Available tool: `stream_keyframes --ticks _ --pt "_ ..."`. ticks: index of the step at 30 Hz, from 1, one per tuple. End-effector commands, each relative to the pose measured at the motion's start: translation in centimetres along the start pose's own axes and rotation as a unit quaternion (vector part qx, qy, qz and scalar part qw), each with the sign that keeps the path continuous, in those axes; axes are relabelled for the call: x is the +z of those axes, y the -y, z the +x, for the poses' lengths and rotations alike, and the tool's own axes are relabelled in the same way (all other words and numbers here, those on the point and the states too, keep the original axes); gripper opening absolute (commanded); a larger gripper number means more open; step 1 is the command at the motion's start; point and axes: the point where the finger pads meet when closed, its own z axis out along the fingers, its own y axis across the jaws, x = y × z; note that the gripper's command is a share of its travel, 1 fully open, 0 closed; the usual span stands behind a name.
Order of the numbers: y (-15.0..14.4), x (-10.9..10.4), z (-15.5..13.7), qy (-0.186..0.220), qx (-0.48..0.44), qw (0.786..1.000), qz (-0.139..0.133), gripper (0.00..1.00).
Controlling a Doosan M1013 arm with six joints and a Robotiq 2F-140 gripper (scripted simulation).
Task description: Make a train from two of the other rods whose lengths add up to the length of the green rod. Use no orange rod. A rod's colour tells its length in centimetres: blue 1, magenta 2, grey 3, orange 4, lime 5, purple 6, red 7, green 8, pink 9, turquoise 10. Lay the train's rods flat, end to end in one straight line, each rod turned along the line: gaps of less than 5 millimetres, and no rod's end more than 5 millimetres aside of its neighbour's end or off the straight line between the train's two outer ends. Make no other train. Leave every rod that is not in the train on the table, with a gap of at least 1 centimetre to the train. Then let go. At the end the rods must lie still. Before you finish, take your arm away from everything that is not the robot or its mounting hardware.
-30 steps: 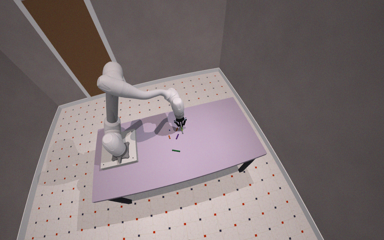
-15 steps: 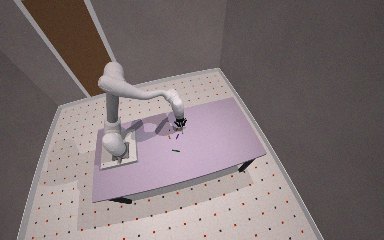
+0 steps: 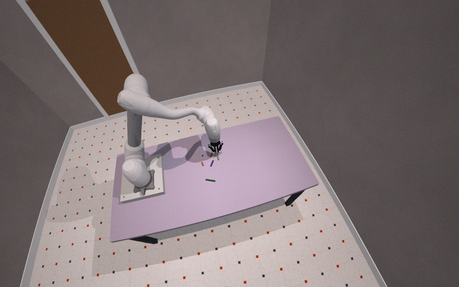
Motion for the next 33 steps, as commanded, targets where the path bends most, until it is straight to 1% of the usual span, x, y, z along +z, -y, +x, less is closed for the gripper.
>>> stream_keyframes --ticks 1,19,20,24,25,27,28,30,31,33 --pt "0.0 -0.01 0.0 0.0 0.0 1.0 0.0 0.03" --pt "0.0 -0.01 0.0 0.0 0.0 1.0 0.0 0.03" --pt "0.0 -0.01 0.0 0.0 0.0 1.0 0.0 0.05" --pt "0.0 -0.01 0.0 0.0 0.0 1.0 0.0 0.05" --pt "0.0 -0.01 0.0 0.0 0.0 1.0 0.0 0.08" --pt "0.0 -0.01 0.0 0.0 0.0 1.0 0.0 0.08" --pt "0.0 -0.01 0.0 0.0 0.0 1.0 0.0 0.1" --pt "0.0 -0.01 0.0 0.0 0.0 1.0 0.0 0.1" --pt "0.0 -0.01 0.0 0.0 0.0 1.0 0.0 0.12" --pt "0.0 -0.01 0.0 0.0 0.0 1.0 0.0 0.12"
